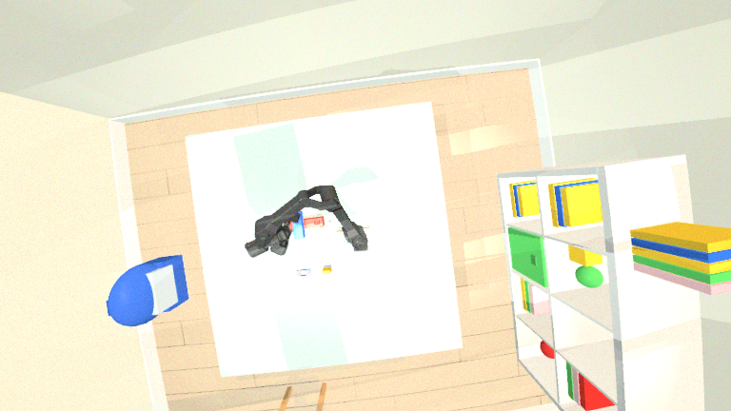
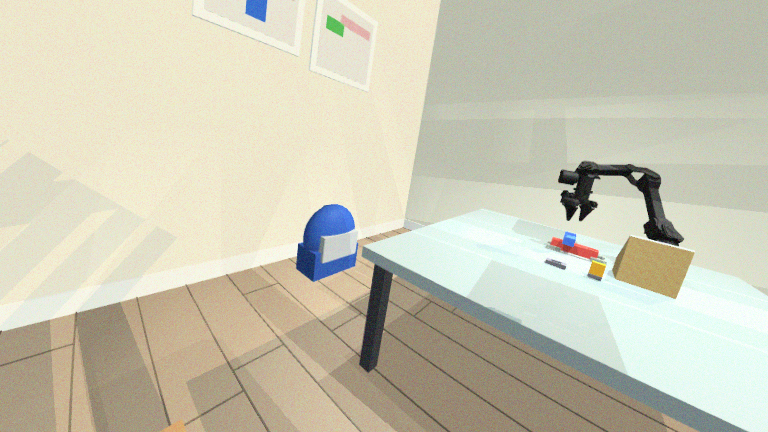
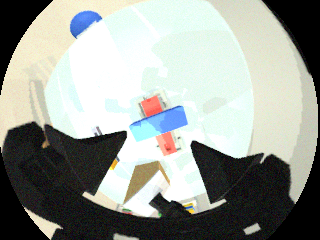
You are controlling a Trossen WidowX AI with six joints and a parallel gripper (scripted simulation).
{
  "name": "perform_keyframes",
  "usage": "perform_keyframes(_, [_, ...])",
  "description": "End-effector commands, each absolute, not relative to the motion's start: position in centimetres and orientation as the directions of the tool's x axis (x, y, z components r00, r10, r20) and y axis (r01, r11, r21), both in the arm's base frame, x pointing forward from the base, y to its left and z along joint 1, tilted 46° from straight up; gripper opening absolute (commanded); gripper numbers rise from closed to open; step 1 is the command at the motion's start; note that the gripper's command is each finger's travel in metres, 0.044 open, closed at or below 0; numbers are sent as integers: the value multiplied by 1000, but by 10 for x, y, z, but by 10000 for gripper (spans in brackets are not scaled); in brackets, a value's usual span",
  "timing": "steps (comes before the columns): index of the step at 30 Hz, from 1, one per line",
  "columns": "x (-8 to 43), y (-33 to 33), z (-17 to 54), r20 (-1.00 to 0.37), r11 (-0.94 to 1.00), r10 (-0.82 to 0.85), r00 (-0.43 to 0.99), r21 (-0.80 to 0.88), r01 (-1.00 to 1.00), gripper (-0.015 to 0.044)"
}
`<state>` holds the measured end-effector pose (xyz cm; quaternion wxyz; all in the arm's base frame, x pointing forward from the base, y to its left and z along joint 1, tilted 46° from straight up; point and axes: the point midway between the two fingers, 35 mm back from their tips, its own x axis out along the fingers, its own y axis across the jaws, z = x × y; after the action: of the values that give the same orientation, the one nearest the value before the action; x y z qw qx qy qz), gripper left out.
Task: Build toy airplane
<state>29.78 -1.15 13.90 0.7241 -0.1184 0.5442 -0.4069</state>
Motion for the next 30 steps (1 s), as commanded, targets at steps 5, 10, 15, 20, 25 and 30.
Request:
perform_keyframes(5, [298,-12,136,-694,694,-716,72,-719,-28,440])
perform_keyframes(10, [298,-12,136,-694,694,-716,72,-719,-28,440])
perform_keyframes(15, [298,-12,136,-694,694,-716,72,-719,-28,440])
perform_keyframes(20, [293,38,92,-722,721,-687,80,-692,-41,440])
perform_keyframes(25, [268,94,40,-738,737,-670,76,-674,-51,440])
perform_keyframes(30, [228,132,-5,-738,733,-672,65,-675,-85,440])
